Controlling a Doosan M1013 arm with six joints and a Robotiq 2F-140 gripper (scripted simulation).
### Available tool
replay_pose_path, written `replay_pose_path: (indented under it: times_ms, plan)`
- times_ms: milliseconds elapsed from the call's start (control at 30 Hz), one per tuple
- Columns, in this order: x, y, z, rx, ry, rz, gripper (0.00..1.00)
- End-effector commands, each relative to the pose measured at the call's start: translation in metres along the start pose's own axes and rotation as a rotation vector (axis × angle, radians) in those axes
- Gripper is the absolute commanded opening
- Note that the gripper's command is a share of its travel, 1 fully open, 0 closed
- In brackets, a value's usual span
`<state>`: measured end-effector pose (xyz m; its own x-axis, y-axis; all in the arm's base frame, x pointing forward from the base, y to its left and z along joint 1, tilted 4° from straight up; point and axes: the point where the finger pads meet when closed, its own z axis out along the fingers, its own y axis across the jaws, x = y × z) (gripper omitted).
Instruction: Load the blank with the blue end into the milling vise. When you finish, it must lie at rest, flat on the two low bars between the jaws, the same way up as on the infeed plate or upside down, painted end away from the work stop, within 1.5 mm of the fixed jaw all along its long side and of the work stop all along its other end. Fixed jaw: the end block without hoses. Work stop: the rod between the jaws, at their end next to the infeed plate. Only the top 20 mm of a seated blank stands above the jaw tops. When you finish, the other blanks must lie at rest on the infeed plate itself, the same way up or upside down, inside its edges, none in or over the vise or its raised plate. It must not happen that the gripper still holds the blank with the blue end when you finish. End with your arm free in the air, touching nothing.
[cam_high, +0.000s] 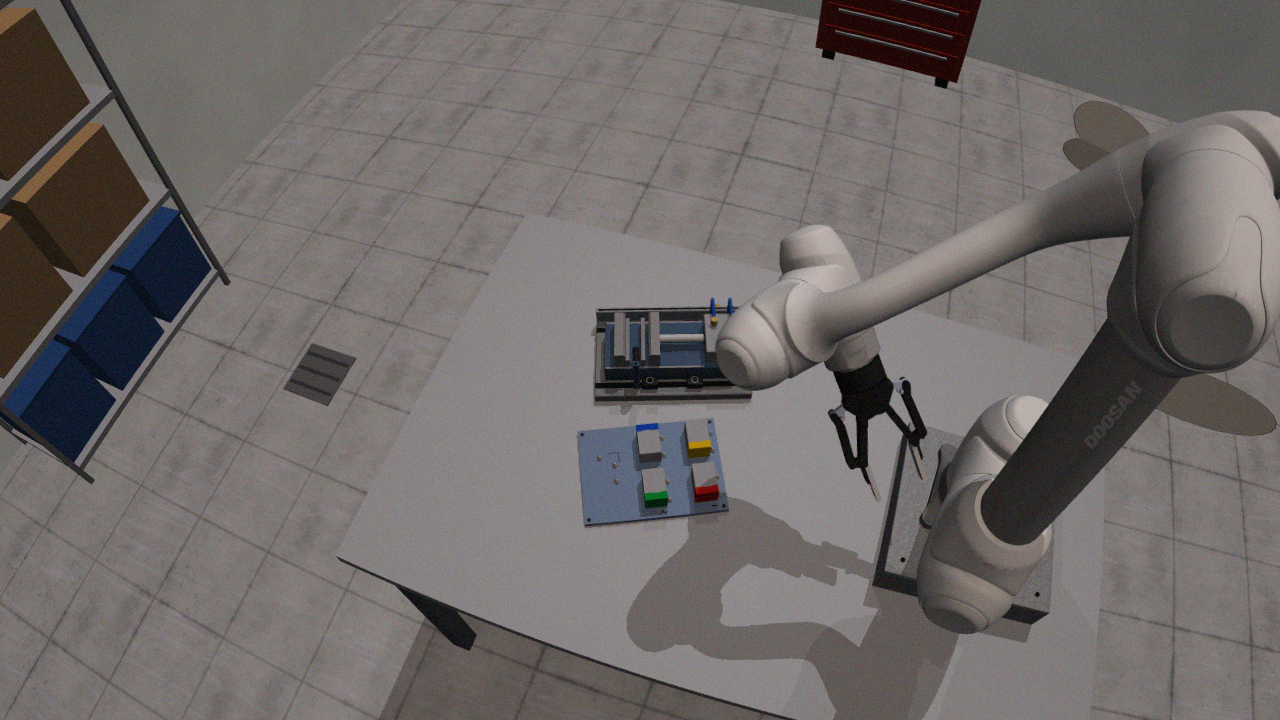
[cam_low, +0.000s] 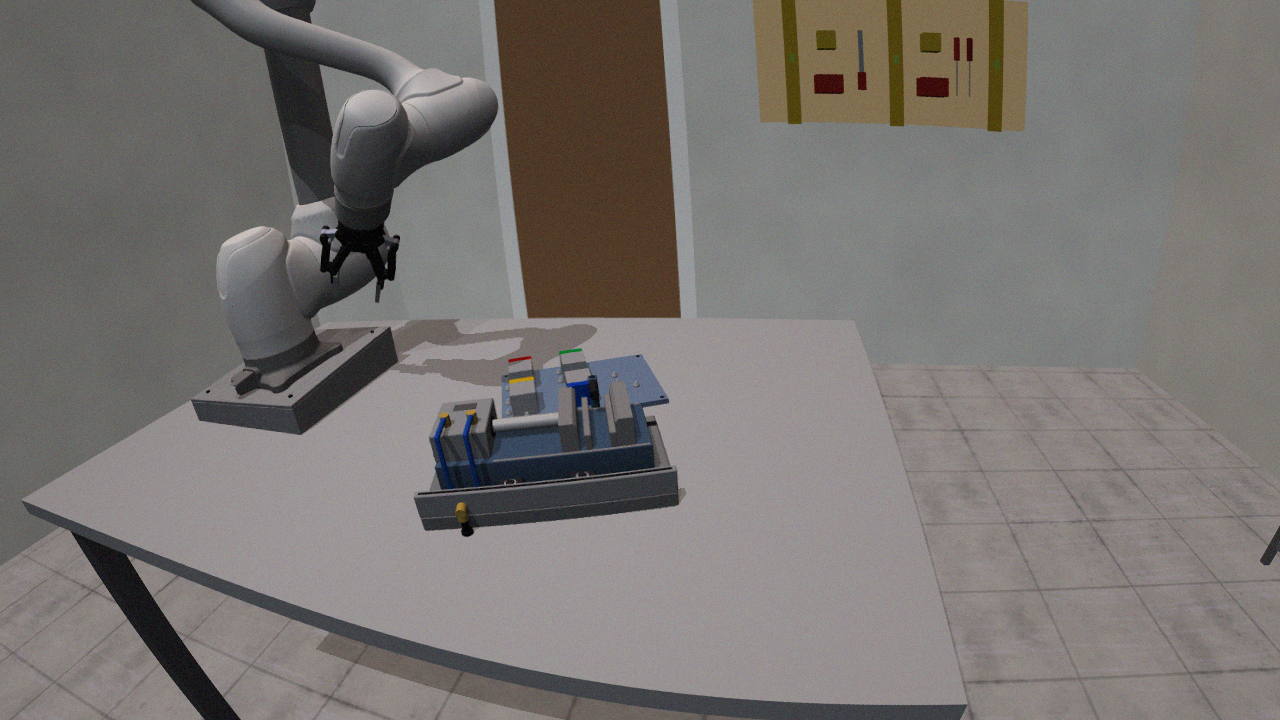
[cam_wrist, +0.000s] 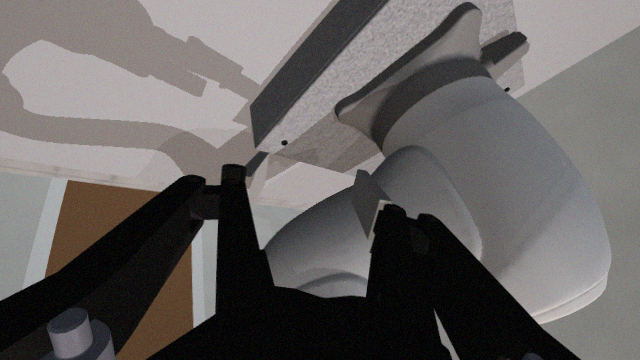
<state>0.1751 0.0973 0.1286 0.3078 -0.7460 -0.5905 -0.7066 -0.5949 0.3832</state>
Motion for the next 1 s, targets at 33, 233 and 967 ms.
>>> replay_pose_path:
  times_ms: [33,233,967]
  plan:
    - [0.000,0.000,0.000,0.000,0.000,0.000,1.00]
    - [0.000,0.000,0.000,0.000,0.000,0.000,1.00]
    - [0.000,-0.024,-0.029,0.110,0.204,0.007,1.00]
